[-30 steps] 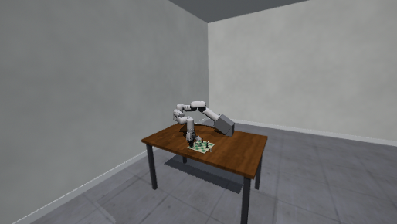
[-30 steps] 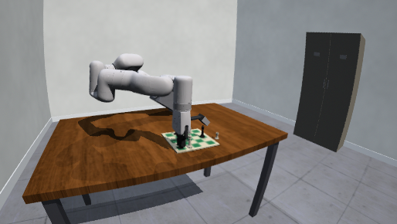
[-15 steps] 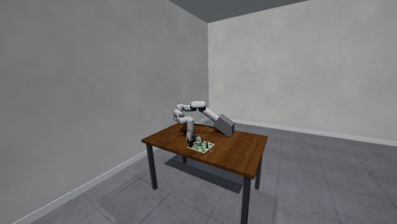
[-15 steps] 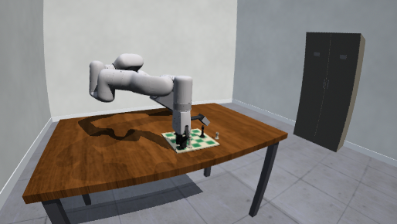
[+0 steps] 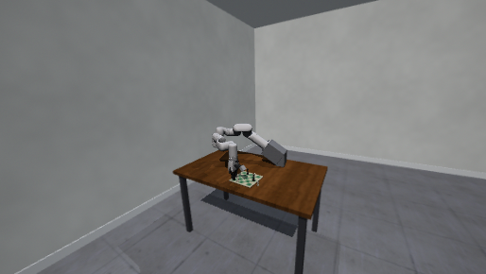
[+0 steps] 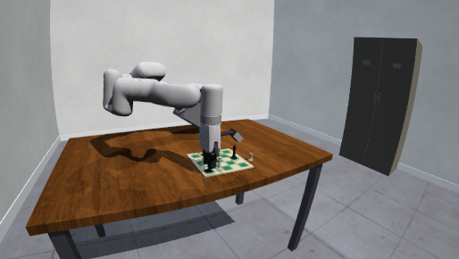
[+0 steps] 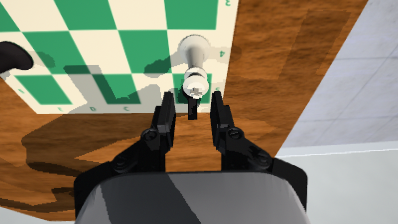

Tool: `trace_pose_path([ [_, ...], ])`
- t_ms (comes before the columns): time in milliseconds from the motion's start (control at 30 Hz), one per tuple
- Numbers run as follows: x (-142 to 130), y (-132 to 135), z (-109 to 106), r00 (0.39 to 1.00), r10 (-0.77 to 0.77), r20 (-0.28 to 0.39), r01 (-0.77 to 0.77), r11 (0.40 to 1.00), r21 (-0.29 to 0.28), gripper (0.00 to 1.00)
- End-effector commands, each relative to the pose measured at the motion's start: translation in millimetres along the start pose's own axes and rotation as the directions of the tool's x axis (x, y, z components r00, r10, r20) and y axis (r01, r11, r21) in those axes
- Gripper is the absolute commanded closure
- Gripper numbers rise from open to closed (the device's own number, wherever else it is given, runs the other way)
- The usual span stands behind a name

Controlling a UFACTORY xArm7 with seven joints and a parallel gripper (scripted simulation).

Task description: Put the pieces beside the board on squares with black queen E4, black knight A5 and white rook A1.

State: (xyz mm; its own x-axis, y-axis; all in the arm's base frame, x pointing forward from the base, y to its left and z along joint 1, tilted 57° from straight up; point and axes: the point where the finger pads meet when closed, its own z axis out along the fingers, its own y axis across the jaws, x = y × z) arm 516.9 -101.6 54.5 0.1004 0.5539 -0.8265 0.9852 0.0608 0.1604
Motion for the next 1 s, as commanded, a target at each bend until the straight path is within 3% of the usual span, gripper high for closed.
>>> trace_pose_path([
  [0,0.5,0.9,-19.9,1.0,0.0,-0.002,0.0,1.0,-0.004,0.63],
  [367,0.4,0.7,-73.1,1.0,0.0,-0.002,0.0,1.0,-0.004,0.63],
  [667,0.4,0.7,-80.6,1.0,0.0,-0.002,0.0,1.0,-0.004,0.63],
  [700,0.4,0.7,-80.6,1.0,0.0,-0.002,0.0,1.0,-0.004,0.0],
  [967,0.4,0.7,-80.6,1.0,0.0,-0.002,0.0,1.0,-0.004,0.0],
])
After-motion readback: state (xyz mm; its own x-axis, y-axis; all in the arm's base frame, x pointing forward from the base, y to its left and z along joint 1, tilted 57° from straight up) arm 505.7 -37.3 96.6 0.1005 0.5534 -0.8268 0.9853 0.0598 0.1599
